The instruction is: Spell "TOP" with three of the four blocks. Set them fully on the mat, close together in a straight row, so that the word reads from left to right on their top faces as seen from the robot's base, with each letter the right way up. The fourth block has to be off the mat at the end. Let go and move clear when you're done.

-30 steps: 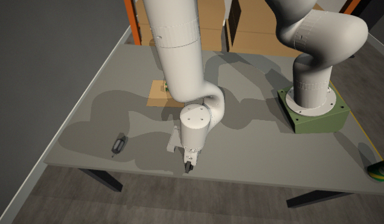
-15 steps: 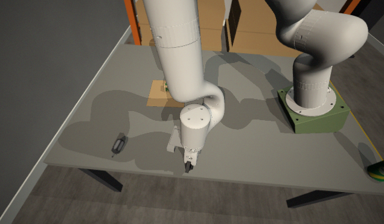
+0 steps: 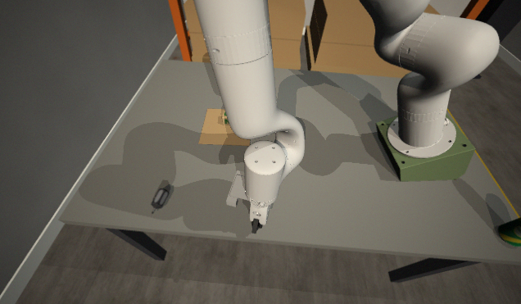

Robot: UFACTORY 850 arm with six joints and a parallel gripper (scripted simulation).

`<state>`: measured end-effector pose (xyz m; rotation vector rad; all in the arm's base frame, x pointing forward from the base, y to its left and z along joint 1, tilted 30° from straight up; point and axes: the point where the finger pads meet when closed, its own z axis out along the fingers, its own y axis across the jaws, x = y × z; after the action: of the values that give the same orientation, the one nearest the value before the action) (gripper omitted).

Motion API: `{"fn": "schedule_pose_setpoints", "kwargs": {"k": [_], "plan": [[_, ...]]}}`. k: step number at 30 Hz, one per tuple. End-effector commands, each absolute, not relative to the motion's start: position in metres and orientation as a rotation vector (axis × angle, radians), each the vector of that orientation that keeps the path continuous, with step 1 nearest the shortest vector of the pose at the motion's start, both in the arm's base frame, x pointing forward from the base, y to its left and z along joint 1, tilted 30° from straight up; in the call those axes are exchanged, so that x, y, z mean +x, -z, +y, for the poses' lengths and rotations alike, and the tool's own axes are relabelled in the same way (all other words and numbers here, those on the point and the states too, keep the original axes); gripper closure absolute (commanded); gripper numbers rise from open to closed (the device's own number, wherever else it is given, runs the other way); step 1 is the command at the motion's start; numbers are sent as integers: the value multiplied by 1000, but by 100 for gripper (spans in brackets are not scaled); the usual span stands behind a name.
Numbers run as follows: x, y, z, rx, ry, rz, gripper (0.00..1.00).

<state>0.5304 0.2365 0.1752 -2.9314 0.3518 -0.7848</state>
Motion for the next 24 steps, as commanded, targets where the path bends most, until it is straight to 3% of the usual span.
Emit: {"fn": "schedule_pose_setpoints", "kwargs": {"k": [1, 2, 24], "plan": [[531, -176, 237, -2930, 786, 352, 35], [531, -176, 237, -2930, 786, 352, 56], [531, -176, 237, -2930, 786, 352, 56]]}}
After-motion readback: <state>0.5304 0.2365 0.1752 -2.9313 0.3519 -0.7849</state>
